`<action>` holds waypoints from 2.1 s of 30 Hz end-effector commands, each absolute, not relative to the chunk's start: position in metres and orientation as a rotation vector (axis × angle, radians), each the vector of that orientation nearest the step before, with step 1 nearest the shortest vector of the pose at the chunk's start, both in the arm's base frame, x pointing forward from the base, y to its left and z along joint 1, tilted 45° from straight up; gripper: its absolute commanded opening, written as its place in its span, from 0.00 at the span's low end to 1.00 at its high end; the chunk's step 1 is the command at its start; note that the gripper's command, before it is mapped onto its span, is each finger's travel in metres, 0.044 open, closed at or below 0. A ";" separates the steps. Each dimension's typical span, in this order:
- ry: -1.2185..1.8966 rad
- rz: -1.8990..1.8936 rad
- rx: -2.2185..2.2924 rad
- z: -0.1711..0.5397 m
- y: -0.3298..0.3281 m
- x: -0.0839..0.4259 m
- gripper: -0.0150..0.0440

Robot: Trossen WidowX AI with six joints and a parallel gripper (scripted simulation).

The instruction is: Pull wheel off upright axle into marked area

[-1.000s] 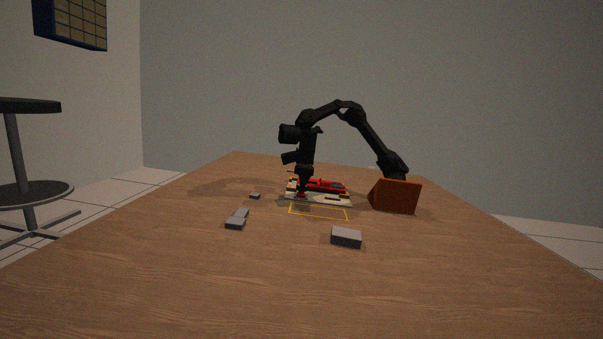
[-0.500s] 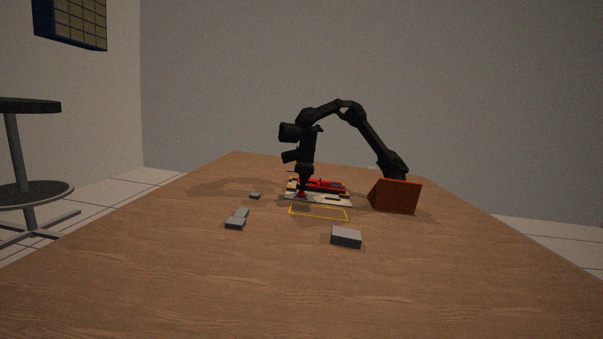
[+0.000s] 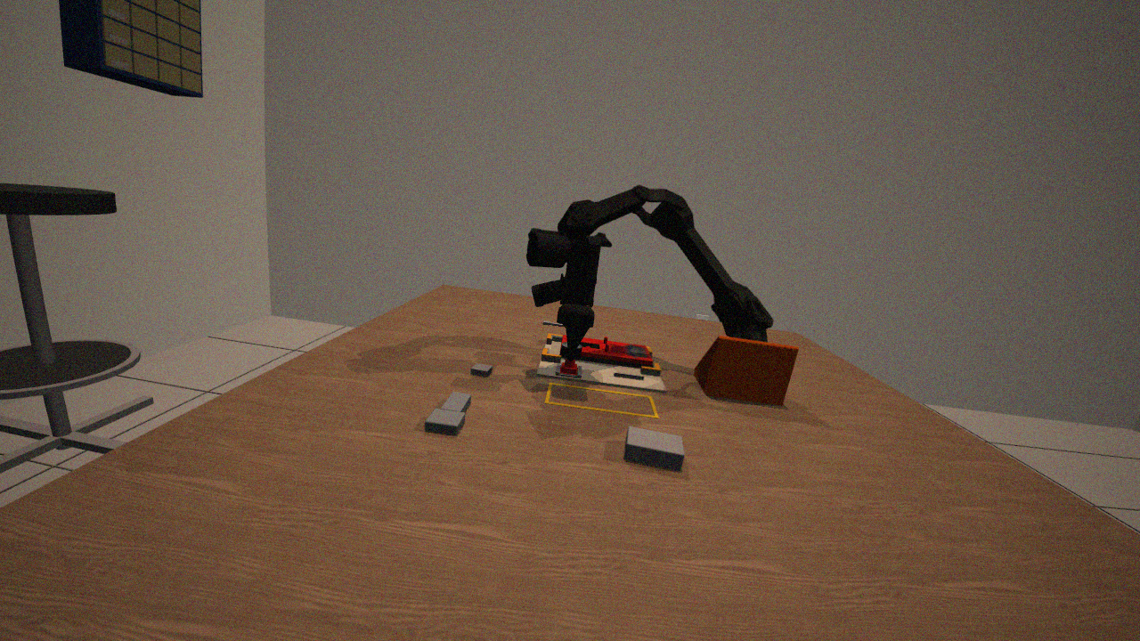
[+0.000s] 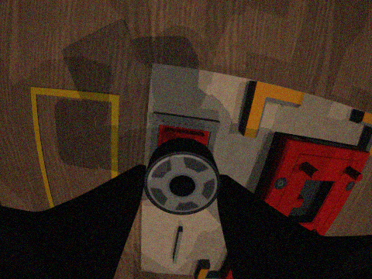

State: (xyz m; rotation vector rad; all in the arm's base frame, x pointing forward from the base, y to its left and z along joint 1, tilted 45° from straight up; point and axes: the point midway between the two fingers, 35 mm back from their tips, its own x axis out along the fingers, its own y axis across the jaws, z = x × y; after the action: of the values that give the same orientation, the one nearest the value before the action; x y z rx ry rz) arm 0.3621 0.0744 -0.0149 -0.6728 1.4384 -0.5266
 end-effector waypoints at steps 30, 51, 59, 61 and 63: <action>1.438 -0.524 -0.669 -0.006 0.084 0.361 0.25; 1.437 -0.524 -0.671 -0.002 0.089 0.360 0.25; 1.437 -0.523 -0.672 0.001 0.091 0.360 0.25; 1.438 -0.523 -0.671 0.003 0.093 0.360 0.25; 1.438 -0.523 -0.671 0.007 0.098 0.359 0.25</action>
State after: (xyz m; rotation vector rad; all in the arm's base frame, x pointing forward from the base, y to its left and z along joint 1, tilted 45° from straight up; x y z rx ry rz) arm 0.3596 0.0920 0.0026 -0.6799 1.4380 -0.5233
